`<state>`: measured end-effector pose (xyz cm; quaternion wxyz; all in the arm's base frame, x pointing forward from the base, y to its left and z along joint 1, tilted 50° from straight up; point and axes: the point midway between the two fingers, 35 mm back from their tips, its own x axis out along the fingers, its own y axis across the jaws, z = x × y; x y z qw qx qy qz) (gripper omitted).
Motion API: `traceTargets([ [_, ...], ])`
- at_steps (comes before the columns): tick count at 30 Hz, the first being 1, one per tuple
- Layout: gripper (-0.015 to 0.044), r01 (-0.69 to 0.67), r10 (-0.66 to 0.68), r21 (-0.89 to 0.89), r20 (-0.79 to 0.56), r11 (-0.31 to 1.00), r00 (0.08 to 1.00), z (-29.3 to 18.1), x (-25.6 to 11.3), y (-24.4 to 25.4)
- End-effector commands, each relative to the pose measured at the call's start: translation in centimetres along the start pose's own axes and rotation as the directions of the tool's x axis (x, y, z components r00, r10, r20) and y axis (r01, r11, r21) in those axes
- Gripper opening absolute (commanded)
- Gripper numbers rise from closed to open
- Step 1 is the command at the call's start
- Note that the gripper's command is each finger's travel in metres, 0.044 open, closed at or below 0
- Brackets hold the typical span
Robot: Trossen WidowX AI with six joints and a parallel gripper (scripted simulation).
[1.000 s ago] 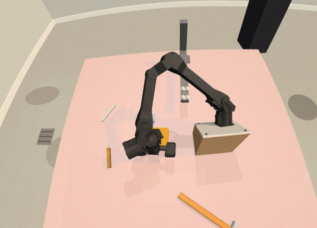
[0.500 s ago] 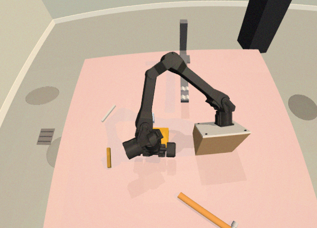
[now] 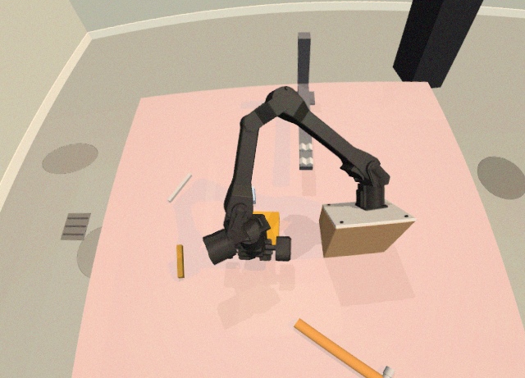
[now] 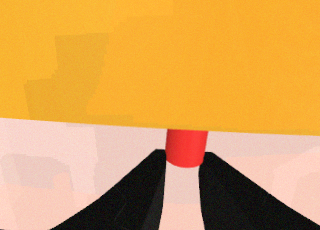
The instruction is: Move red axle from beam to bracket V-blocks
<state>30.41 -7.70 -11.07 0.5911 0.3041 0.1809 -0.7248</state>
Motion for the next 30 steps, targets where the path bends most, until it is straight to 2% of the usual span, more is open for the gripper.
traceTargets([
  [1, 0.0000, -0.002, 0.002, 0.002, -0.002, 1.000, 1.000, -0.6, -0.1, 0.2],
  [30, 0.0000, -0.002, 0.002, -0.001, -0.005, 1.000, 1.000, -5.4, -0.2, 0.4],
])
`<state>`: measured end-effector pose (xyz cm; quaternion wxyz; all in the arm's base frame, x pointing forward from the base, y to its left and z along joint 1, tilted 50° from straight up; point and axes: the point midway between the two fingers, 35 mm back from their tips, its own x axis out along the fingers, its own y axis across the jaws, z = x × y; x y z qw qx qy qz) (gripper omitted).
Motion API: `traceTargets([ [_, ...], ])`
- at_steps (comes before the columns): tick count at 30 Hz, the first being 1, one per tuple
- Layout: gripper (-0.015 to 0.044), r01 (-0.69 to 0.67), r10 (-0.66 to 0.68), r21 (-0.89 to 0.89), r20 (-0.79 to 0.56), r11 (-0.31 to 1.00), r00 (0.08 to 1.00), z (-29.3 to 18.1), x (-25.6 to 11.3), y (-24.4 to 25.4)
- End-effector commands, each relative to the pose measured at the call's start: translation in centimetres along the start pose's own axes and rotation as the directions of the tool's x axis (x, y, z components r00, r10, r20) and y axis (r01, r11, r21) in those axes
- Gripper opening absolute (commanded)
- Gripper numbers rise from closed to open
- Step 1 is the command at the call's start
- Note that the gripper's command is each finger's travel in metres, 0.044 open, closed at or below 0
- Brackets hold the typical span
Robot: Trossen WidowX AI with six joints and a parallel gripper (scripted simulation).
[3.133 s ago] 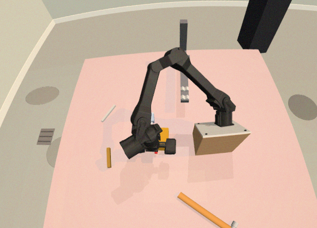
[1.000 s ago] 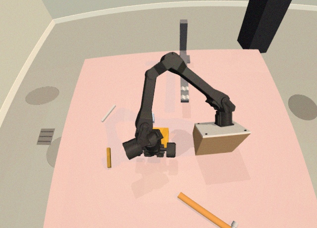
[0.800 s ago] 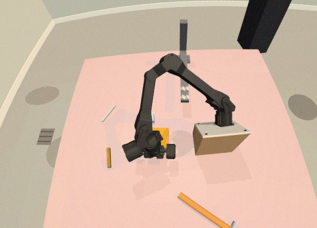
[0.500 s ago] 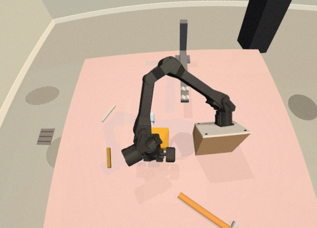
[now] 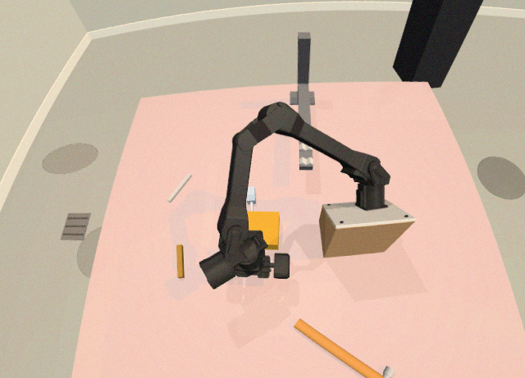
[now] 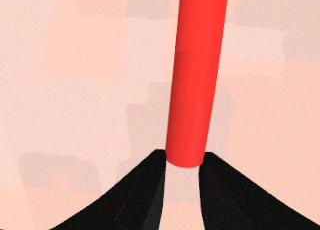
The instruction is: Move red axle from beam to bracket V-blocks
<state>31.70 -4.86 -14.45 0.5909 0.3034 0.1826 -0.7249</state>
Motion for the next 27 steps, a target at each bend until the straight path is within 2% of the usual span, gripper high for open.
traceTargets([
  [1, 0.0000, -0.004, 0.004, 0.002, -0.004, 1.000, 1.000, -1.0, -0.1, 0.1],
  [27, 0.0000, -0.004, 0.004, 0.002, -0.001, 1.000, 1.000, -4.5, 0.1, -0.2],
])
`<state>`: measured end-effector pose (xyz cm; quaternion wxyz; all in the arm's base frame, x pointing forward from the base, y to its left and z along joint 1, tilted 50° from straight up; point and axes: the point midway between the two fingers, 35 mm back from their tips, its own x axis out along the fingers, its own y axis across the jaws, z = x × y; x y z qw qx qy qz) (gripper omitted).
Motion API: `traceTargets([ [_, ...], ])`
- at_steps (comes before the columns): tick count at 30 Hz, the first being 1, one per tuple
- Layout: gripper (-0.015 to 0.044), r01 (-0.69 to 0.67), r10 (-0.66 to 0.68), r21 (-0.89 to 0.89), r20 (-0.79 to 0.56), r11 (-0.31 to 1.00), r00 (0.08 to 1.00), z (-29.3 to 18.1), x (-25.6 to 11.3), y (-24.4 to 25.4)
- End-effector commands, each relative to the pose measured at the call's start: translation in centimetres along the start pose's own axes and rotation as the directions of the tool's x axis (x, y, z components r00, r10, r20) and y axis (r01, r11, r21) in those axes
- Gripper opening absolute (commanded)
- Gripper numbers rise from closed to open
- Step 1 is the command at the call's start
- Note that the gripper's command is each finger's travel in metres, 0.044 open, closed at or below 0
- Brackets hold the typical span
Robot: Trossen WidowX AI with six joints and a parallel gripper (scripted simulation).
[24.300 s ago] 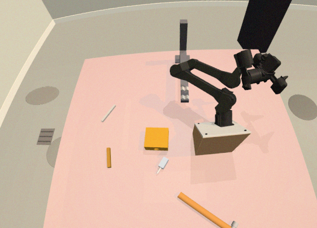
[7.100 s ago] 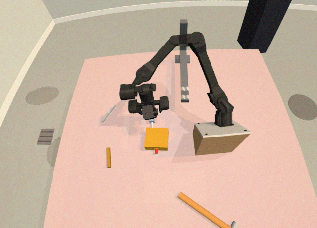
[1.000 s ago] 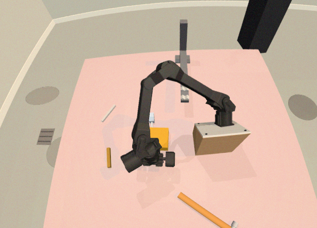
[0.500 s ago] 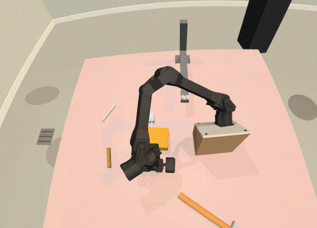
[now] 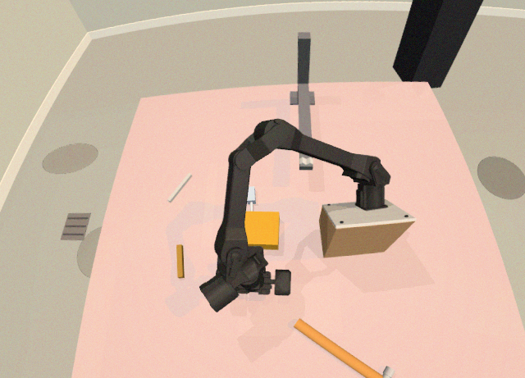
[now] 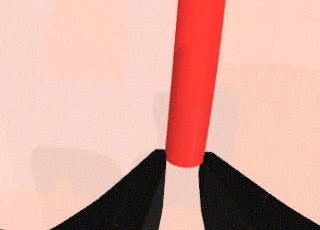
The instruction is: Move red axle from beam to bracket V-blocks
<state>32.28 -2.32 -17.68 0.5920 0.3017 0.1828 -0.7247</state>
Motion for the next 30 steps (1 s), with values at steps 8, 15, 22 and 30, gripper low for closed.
traceTargets([
  [8, 0.0000, -0.003, 0.003, 0.005, -0.003, 1.000, 1.000, -0.2, 0.7, 0.1],
  [15, 0.0000, -0.003, 0.003, 0.005, -0.003, 1.000, 1.000, -0.3, 1.0, 0.2],
  [22, 0.0184, -0.002, 0.002, 0.008, -0.006, 1.000, 1.000, -0.3, 0.8, 0.2],
  [30, 0.0394, -0.003, 0.003, 0.005, -0.004, 1.000, 1.000, -0.3, 0.0, 0.2],
])
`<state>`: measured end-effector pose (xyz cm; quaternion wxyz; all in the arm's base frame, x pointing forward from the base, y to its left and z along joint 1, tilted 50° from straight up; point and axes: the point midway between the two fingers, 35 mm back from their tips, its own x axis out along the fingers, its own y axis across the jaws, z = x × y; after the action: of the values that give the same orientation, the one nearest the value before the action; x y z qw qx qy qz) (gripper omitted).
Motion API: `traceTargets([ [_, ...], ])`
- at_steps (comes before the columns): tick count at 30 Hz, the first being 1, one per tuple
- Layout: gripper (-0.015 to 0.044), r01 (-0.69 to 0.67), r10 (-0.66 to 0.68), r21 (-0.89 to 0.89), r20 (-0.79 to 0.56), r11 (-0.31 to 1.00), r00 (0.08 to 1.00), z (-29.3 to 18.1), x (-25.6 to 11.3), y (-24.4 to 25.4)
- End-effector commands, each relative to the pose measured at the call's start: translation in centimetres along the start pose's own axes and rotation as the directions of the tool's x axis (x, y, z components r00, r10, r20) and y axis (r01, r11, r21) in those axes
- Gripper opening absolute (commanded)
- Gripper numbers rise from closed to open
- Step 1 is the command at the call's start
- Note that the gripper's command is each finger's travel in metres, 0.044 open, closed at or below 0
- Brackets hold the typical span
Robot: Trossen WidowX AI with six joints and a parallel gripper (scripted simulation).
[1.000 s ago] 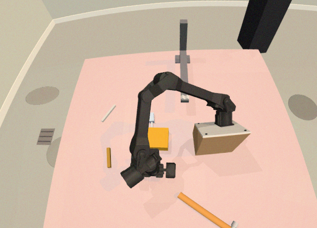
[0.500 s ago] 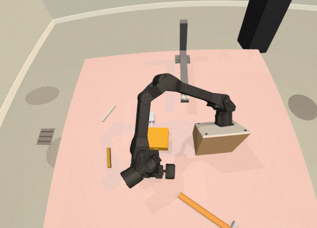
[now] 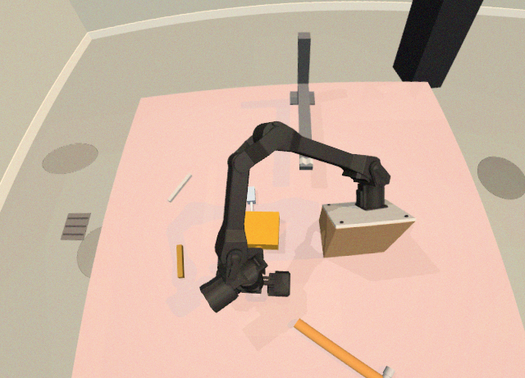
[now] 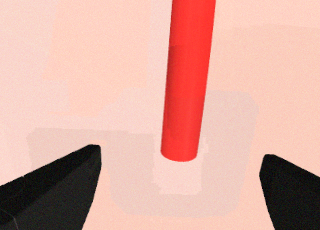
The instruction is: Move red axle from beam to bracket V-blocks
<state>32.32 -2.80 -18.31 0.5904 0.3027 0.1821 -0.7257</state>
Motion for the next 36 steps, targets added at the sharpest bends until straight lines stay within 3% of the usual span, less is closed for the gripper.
traceTargets([
  [1, 0.0420, -0.005, 0.005, 0.001, -0.003, 1.000, 1.000, -0.1, -1.0, 0.1],
  [2, 0.0440, -0.005, 0.005, 0.001, -0.004, 1.000, 1.000, -0.1, -1.1, 0.1],
  [36, 0.0440, -0.005, 0.005, 0.004, -0.006, 1.000, 1.000, 0.9, -5.5, 0.2],
])
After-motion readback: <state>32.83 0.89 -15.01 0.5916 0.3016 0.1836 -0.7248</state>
